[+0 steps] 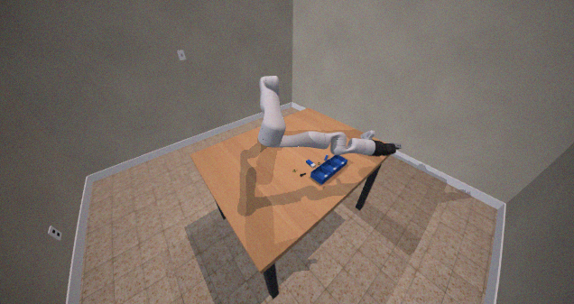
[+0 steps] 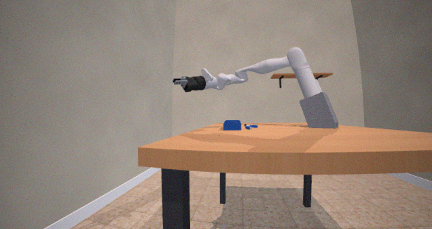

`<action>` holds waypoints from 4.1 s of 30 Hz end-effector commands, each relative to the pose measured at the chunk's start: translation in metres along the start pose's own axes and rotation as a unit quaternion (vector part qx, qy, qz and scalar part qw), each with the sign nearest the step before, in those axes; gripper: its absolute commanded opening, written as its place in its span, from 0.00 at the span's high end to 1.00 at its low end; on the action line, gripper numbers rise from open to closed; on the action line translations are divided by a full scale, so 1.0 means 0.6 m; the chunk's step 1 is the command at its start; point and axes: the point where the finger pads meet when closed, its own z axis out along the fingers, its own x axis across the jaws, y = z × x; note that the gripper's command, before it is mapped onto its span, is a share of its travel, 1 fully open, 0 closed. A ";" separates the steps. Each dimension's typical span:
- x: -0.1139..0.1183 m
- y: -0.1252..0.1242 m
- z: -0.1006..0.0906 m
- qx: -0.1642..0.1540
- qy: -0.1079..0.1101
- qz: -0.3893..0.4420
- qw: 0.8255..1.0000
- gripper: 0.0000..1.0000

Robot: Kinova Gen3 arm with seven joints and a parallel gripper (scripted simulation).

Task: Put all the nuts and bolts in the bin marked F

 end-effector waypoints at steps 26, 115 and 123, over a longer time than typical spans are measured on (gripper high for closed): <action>-0.242 -0.110 -0.027 0.021 -0.221 -0.181 0.958 0.69; -0.283 -0.059 -0.637 -0.070 -0.626 -0.389 0.673 0.69; -0.298 0.015 -0.602 -0.163 -0.608 -0.284 0.723 0.69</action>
